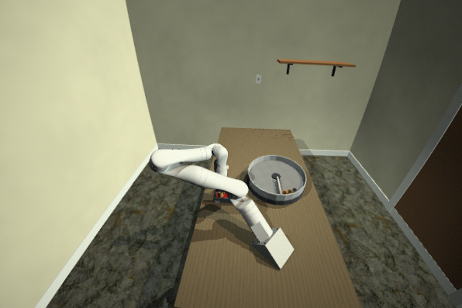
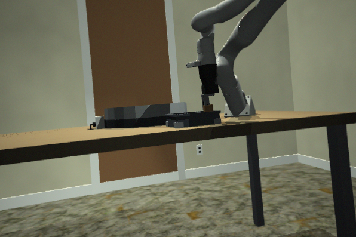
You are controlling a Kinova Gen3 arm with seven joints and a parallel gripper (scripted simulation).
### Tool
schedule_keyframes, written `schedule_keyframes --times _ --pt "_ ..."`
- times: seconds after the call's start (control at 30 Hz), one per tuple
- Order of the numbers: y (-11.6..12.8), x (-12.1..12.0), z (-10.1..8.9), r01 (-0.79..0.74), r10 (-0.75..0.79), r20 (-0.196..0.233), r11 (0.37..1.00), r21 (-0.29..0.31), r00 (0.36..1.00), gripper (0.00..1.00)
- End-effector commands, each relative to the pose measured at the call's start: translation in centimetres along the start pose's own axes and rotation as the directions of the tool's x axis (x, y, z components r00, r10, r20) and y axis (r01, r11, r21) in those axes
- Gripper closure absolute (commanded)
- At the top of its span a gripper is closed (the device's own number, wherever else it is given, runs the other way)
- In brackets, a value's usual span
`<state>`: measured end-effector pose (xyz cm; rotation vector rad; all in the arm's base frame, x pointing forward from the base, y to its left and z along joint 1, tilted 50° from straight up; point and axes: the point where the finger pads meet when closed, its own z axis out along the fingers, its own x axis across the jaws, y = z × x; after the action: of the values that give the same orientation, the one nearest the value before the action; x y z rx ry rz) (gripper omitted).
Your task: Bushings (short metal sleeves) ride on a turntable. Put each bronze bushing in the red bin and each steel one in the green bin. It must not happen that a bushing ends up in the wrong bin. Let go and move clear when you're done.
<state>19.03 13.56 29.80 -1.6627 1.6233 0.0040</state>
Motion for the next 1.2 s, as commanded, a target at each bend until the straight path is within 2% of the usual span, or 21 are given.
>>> schedule_keyframes --times 0.0,0.3,0.33,0.8,1.13,1.17 --pt "0.0 0.1 0.3 -0.002 0.001 0.021 0.999 0.035 1.000 1.00" --pt "0.0 0.1 0.7 -0.003 0.002 0.027 0.999 0.045 1.000 1.00" --pt "0.0 0.0 0.7 -0.001 0.001 -0.005 1.000 -0.008 1.000 1.00" --pt "-0.1 0.1 1.9 -0.003 0.002 0.027 0.999 0.045 1.000 1.00" --pt "-0.1 0.1 1.9 -0.003 0.002 0.027 0.999 0.045 1.000 1.00" --pt "-0.1 -0.1 1.9 -0.003 0.002 -0.019 1.000 -0.029 1.000 1.00"
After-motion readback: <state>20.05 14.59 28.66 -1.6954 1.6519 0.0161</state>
